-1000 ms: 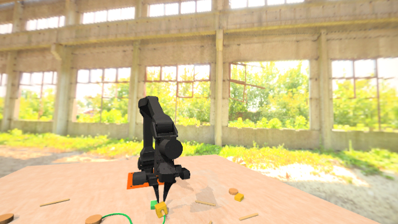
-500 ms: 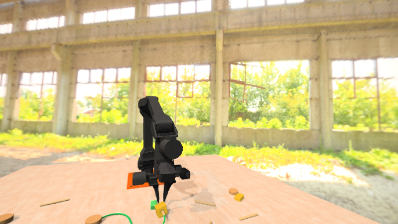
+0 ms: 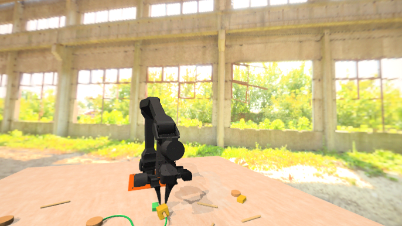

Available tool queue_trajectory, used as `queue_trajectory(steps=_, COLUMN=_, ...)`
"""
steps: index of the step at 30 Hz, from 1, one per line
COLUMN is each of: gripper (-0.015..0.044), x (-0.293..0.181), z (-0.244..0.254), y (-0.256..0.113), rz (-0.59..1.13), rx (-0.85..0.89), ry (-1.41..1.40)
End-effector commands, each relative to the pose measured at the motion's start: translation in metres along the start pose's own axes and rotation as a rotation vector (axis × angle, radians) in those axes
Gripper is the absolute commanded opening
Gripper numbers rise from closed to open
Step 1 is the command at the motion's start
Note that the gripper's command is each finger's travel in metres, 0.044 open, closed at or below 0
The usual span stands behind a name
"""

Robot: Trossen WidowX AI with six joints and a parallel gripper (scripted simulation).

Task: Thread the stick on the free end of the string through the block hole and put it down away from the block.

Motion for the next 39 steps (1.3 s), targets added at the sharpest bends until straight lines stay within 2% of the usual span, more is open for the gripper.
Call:
queue_trajectory(steps=1, gripper=0.0, x=-0.001, z=-0.001, y=0.004, rz=0.012, rx=-0.009, ry=0.0)
queue_trajectory(steps=11, gripper=0.0, x=-0.001, z=-0.001, y=0.004, rz=0.012, rx=-0.009, ry=0.0)
queue_trajectory(steps=16, gripper=0.0124, x=0.001, z=-0.003, y=-0.044, rz=0.039, rx=-0.004, ry=-0.069)
queue_trajectory(steps=18, gripper=0.0124, x=0.0, z=-0.005, y=-0.06, rz=0.054, rx=-0.004, ry=-0.094)
queue_trajectory(steps=23, gripper=0.0124, x=-0.001, z=-0.005, y=-0.062, rz=0.056, rx=-0.004, ry=-0.097)
queue_trajectory(steps=39, gripper=0.0124, x=0.001, z=-0.005, y=-0.04, rz=0.055, rx=-0.004, ry=-0.097)
Point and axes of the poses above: the point midway between the two fingers, 35 mm back from their tips, its own y axis out along the fingers, its own z axis across the jaws, x = y × z, the point moved 2 cm from there along -y, back along the fingers, and after that the axes turned 10 degrees about y, right-handed, at the moved point
